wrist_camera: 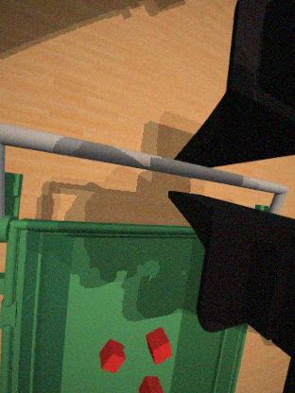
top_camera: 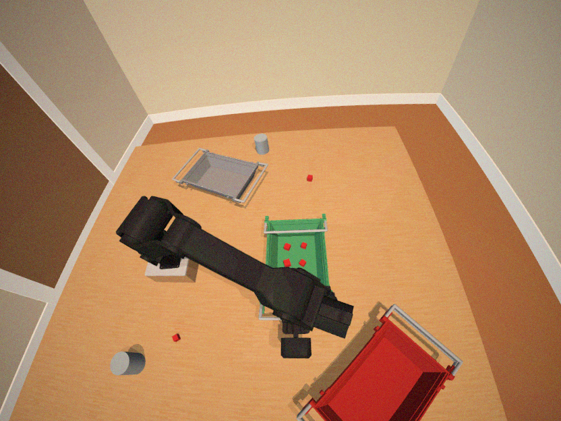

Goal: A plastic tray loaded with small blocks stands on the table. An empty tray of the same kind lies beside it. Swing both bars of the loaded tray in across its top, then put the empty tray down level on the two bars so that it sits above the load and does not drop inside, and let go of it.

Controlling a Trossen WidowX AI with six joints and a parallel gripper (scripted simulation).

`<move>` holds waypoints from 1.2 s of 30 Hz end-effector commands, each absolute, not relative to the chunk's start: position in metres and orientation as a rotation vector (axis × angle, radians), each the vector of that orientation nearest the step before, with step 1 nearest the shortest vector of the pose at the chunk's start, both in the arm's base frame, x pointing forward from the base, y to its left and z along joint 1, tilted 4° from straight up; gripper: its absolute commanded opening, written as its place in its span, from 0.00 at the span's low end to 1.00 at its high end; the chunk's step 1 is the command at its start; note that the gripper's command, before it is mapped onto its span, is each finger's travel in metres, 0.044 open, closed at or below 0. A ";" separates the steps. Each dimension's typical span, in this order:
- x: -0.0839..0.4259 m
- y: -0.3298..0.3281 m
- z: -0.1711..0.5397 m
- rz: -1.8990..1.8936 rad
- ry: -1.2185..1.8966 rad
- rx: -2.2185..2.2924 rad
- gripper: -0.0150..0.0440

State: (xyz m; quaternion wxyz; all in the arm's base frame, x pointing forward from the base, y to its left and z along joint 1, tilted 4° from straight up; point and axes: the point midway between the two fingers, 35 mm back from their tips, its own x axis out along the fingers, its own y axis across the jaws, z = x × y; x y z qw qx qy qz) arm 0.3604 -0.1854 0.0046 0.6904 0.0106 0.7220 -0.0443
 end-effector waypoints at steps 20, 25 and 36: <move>0.368 -0.115 0.005 -0.093 1.604 0.027 0.39; 0.369 -0.117 0.022 -0.093 1.603 0.027 0.39; 0.369 -0.119 0.043 -0.089 1.607 0.030 0.39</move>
